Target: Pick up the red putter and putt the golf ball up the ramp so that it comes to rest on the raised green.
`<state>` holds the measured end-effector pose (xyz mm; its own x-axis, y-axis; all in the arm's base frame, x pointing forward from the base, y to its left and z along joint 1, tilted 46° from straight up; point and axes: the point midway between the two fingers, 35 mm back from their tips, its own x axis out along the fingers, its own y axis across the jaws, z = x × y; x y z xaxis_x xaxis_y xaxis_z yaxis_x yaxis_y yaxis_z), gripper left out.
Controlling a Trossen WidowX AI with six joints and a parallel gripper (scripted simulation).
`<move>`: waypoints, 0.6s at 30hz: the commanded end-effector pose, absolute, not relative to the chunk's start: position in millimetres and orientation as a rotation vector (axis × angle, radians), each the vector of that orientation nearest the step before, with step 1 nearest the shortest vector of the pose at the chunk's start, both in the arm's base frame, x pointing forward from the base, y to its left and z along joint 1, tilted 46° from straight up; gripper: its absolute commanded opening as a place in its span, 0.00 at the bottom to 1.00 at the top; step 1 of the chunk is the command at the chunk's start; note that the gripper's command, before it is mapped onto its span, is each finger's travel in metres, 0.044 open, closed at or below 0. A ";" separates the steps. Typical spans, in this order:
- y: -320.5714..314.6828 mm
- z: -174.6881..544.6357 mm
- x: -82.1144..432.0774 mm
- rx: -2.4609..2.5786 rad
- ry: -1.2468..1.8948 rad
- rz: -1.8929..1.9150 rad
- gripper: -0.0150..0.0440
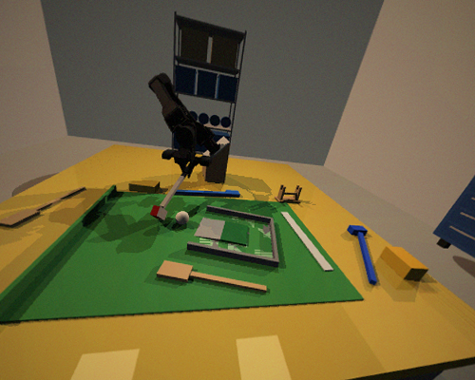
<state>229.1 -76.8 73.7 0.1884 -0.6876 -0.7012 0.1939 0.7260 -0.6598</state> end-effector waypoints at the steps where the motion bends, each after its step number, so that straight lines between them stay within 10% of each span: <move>1: -70.5 71.1 228.7 -0.486 1.224 -0.668 0.25; 18: -34.9 103.0 218.7 -0.486 1.236 -0.661 0.25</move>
